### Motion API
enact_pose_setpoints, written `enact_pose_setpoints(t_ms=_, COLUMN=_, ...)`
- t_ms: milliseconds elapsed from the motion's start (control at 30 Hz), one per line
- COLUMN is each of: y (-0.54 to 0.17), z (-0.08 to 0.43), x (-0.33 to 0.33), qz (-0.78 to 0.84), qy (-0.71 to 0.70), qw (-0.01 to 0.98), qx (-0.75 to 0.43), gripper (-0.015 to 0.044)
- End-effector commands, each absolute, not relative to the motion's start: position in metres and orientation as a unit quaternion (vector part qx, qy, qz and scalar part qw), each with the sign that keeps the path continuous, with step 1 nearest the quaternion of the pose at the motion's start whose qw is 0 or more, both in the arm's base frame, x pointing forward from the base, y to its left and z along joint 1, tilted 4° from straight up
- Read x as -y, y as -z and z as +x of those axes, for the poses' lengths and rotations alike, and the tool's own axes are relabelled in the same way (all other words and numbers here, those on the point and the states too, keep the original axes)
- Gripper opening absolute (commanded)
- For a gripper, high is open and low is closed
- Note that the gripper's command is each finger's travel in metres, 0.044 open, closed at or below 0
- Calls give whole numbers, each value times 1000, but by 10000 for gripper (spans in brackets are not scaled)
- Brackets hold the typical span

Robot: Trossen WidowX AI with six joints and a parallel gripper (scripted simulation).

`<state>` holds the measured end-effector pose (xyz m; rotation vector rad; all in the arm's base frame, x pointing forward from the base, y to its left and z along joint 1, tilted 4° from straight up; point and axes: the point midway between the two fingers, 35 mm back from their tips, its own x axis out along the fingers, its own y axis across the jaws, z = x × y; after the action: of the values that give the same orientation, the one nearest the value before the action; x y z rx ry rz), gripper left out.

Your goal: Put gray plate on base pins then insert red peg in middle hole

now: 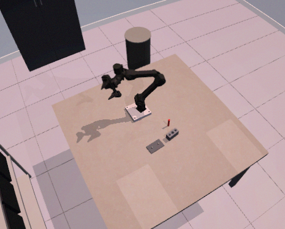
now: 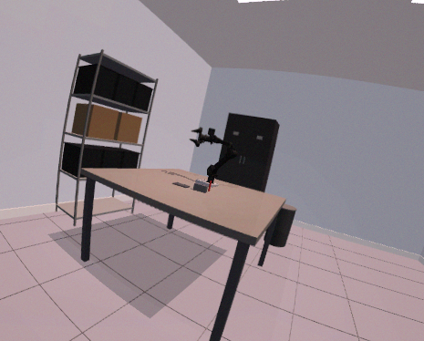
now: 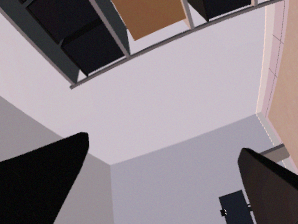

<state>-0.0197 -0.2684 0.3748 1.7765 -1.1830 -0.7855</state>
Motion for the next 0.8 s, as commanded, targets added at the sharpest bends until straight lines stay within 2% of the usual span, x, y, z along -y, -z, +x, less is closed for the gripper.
enact_pose_setpoints(t_ms=0, y=-360, z=15, x=291, qz=757, qy=313, qw=398, qx=412, gripper=440)
enact_pose_setpoints(t_ms=400, y=-300, z=165, x=300, qz=846, qy=353, qw=366, qx=162, gripper=440)
enact_pose_setpoints(t_ms=767, y=-234, z=297, x=209, qz=820, qy=418, qw=372, qx=-122, gripper=440)
